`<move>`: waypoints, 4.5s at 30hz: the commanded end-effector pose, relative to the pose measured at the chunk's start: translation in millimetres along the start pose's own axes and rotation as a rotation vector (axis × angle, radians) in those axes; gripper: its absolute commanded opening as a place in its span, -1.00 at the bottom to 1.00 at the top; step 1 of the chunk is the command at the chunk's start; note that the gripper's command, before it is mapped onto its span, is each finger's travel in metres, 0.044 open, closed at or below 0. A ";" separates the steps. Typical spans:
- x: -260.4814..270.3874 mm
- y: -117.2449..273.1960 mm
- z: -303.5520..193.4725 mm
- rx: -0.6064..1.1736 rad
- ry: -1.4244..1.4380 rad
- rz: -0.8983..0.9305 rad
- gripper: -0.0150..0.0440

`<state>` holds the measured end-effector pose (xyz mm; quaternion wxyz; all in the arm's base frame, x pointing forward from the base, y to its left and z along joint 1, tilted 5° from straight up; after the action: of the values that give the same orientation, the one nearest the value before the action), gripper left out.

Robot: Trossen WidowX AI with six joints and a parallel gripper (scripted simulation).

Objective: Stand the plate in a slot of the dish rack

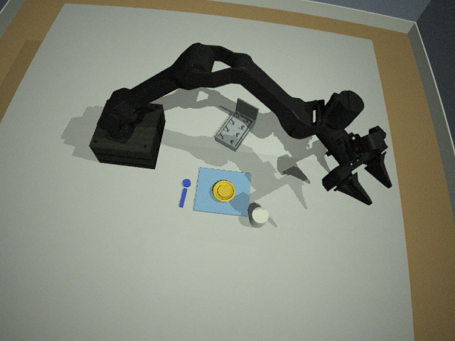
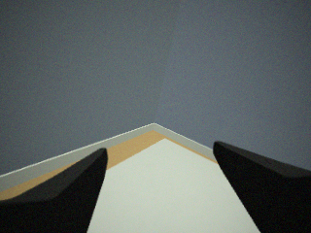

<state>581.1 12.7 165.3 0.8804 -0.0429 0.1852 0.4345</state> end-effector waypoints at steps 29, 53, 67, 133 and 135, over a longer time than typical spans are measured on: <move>-65.9 39.9 -116.5 0.572 0.495 0.549 0.86; -148.2 157.7 -187.1 1.143 0.509 1.057 0.86; -143.4 156.6 -196.6 1.143 0.509 1.057 0.86; -144.7 145.0 -178.9 1.142 0.509 1.057 -0.49; -149.1 144.3 -167.7 1.142 0.509 1.057 -0.49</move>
<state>334.9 -46.8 55.2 0.3767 0.4089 0.5676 0.6072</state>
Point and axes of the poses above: the point midway between the two fingers, 35 mm back from their tips, its own y axis back along the fingers, its own x axis across the jaws, z = x × y, the point moved 6 cm from there along y, back along the fingers, and after that the axes turned 13 degrees about y, right-handed, at the moved point
